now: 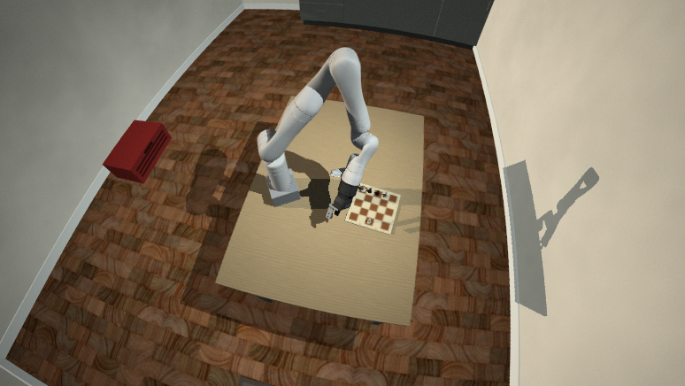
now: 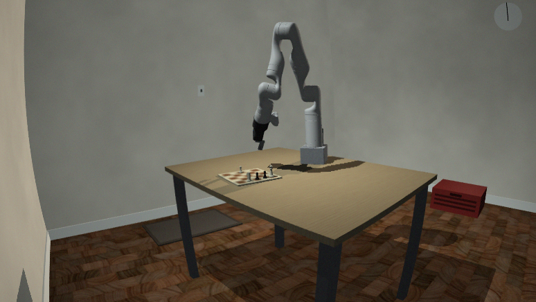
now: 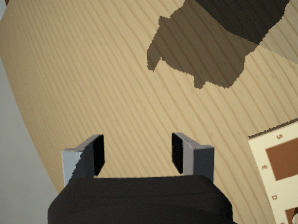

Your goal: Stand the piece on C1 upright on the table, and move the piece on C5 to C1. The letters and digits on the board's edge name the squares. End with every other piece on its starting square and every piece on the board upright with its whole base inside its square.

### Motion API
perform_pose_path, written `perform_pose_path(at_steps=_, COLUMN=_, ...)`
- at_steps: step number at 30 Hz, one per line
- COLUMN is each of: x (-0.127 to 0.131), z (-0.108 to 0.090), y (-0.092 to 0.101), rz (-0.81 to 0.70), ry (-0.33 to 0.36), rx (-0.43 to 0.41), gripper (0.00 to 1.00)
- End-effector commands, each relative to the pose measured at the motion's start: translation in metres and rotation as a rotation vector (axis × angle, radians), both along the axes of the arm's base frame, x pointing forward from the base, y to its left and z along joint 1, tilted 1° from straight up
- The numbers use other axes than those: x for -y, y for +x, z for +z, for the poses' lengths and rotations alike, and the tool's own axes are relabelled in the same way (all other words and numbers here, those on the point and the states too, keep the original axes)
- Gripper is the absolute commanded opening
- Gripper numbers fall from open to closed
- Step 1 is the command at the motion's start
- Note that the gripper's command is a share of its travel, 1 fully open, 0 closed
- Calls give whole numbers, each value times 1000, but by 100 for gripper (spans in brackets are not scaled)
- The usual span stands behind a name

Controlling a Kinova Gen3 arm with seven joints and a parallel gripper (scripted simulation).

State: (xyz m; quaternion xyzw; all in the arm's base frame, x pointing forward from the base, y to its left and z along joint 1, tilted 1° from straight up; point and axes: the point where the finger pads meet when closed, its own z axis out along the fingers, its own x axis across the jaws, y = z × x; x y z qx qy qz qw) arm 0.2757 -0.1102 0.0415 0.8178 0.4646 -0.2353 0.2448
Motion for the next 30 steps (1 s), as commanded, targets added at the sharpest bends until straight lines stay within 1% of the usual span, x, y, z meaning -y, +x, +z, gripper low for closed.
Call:
perform_pose_path(at_steps=1, x=4, z=0, y=2, rz=-22, ry=10, rx=8, gripper=100)
perform_pose_path(at_steps=10, x=4, z=0, y=2, rz=-22, ry=10, rx=8, gripper=100)
perform_pose_path(at_steps=11, x=6, z=-1, y=5, rz=-47, ry=37, rx=11, gripper=100)
perform_pose_path(at_steps=19, x=6, z=-1, y=5, rz=-47, ry=37, rx=11, gripper=100)
perform_pose_path(at_steps=20, x=8, z=-2, y=8, rz=-72, ry=64, rx=11, gripper=100)
perform_pose_path(at_steps=28, x=8, z=-2, y=8, rz=-72, ry=64, rx=11, gripper=100)
perform_pose_path(at_steps=29, x=10, z=-4, y=10, rz=-97, ry=91, rx=11, gripper=100)
perform_pose_path(at_steps=30, x=10, z=-4, y=10, rz=-97, ry=91, rx=11, gripper=100)
